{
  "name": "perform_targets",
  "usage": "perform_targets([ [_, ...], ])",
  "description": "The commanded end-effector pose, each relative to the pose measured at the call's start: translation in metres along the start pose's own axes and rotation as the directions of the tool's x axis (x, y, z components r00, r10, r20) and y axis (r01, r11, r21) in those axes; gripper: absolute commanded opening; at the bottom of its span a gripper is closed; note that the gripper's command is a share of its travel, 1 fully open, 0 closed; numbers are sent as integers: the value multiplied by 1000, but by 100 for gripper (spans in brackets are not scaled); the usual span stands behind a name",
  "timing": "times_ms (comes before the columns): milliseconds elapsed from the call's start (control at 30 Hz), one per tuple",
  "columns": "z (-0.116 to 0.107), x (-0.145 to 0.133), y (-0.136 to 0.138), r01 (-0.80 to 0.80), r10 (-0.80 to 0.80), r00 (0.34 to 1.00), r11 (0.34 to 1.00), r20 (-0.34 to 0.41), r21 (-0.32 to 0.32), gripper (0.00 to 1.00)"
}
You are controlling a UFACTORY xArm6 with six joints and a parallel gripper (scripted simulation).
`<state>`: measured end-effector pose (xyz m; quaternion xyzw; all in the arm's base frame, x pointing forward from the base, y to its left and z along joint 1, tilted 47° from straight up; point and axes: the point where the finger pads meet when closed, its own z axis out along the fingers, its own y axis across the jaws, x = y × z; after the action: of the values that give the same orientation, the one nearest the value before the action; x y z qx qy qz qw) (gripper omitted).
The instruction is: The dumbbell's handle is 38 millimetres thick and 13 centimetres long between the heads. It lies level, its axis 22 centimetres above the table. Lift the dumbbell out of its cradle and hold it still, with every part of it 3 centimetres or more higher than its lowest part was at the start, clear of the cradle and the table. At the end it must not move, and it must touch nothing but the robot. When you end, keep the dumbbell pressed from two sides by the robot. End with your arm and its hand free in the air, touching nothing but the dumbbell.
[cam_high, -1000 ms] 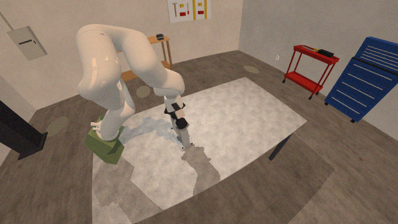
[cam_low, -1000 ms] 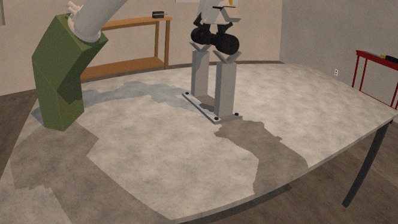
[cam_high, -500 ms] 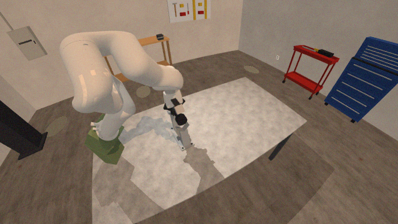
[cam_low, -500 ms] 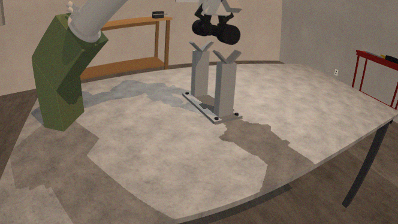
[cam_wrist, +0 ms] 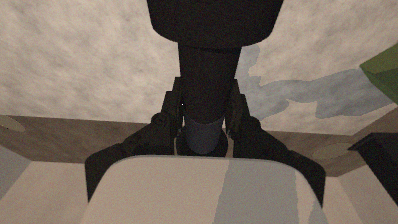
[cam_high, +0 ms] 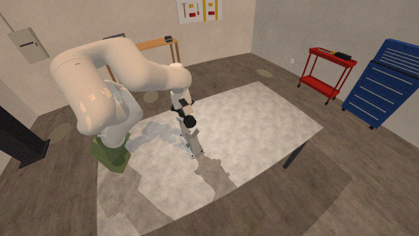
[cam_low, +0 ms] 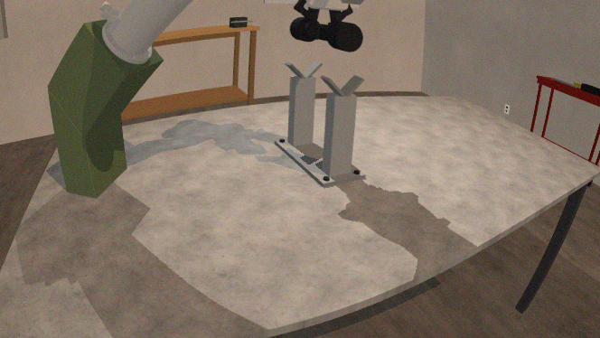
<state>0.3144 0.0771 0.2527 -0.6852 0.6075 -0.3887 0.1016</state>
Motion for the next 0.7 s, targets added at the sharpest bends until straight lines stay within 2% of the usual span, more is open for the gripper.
perform_targets([
  [0,-9,0,-1,-2,2,1000,1000,0,3,0],
  [667,-28,0,0,-1,1,1000,1000,1,1,0],
])
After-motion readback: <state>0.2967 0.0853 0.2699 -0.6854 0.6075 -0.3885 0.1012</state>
